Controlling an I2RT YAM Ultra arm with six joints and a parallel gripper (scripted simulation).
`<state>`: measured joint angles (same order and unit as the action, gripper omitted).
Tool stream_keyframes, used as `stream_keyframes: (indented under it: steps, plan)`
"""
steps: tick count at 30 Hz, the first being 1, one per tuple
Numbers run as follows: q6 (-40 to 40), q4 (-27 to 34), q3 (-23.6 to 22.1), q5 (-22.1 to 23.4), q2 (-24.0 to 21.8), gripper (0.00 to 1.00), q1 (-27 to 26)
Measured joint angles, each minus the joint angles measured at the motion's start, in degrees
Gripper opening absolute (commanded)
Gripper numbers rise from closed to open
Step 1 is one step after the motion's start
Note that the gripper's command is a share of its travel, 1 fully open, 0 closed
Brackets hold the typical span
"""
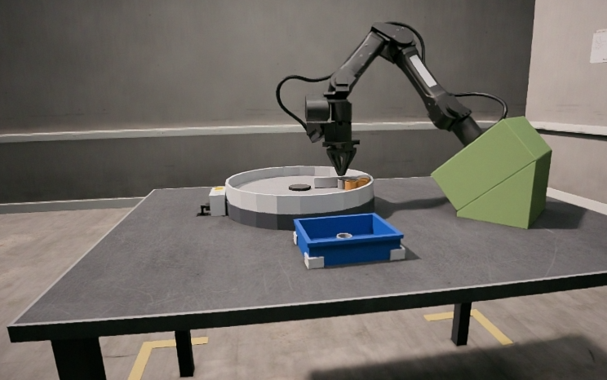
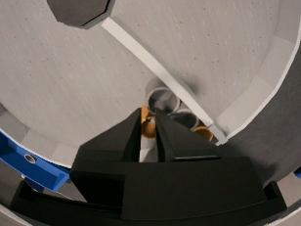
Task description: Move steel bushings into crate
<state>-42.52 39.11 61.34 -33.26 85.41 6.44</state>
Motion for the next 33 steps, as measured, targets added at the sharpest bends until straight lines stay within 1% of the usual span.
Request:
stream_keyframes:
  steps: [33]
  plan:
    - [0.6, -0.3, 0.0, 0.2, 0.0, 0.13, -0.5]
